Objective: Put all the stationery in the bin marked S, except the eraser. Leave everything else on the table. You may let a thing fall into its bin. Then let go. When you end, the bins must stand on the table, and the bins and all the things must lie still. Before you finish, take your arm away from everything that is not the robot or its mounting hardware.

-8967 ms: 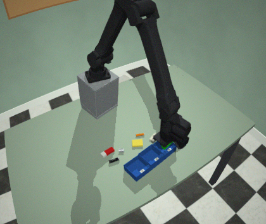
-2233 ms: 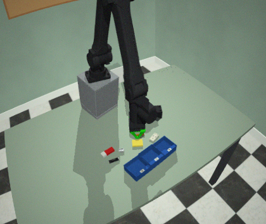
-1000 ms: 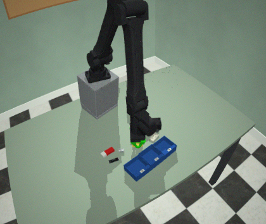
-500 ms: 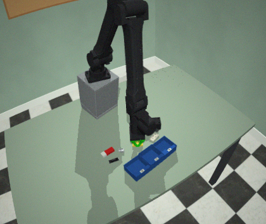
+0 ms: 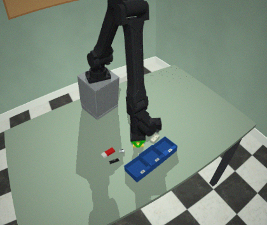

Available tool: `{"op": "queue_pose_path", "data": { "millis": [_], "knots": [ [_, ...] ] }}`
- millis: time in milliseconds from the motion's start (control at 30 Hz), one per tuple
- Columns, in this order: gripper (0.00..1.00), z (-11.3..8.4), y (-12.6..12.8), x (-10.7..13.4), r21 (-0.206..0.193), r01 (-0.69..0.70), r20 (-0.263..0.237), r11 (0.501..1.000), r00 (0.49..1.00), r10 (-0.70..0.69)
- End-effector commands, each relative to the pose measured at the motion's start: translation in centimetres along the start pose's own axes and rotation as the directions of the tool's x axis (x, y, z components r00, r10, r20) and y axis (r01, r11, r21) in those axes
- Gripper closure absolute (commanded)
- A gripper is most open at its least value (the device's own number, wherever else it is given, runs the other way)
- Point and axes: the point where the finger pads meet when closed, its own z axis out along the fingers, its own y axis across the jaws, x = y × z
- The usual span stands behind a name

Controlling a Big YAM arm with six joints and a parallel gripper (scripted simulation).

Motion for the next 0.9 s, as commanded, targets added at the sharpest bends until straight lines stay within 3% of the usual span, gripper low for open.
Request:
{"op": "queue_pose_path", "data": {
  "millis": [0,100,200,233,267,400,867],
  "knots": [
    [0.65,-0.4,-0.5,-0.5,0.016,0.000,0.014,1.000,1.000,0.000],
    [0.65,-0.9,-0.5,-1.1,0.033,0.001,0.029,0.999,1.000,-0.002],
    [0.65,-0.4,-0.5,-0.5,0.016,0.000,0.014,1.000,1.000,0.000],
    [0.65,-0.9,-0.5,-1.1,0.033,0.001,0.028,0.999,1.000,-0.002],
    [0.65,-0.4,-0.5,-0.5,0.016,0.000,0.014,1.000,1.000,0.000],
    [0.65,-0.4,-0.4,-0.5,0.016,0.000,0.014,1.000,1.000,0.000],
    [0.65,-4.9,-0.3,-0.3,0.015,0.000,0.013,1.000,1.000,0.000]
  ]
}}
